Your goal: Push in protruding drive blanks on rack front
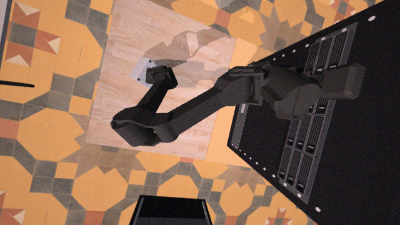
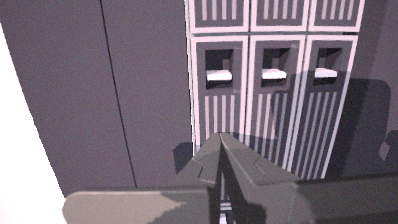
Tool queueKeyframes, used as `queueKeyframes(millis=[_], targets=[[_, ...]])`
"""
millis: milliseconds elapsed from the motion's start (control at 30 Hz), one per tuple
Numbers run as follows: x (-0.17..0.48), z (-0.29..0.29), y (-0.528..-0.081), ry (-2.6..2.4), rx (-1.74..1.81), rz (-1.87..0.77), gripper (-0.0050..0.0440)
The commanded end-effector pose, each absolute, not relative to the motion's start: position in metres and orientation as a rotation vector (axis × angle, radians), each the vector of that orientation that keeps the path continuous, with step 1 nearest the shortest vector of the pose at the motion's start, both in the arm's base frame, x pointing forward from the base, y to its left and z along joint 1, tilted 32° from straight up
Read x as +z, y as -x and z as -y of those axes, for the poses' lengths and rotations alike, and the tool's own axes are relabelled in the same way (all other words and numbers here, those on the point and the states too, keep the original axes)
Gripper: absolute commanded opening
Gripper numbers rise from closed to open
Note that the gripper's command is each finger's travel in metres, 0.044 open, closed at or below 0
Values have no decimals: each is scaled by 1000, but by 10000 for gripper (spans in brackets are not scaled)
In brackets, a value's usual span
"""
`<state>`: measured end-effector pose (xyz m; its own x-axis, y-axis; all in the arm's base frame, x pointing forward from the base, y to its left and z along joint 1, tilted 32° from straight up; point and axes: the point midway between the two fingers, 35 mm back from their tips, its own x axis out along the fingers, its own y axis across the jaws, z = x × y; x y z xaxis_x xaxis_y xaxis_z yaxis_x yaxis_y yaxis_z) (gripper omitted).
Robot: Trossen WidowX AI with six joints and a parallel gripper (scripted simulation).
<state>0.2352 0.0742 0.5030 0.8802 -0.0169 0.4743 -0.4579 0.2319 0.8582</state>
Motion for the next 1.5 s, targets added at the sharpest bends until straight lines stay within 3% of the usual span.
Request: queueKeyframes(millis=[0,1467], targets=[[513,-71,-231,-1327,330,448,-50],[516,-71,-236,-1327,330,448,-50]])
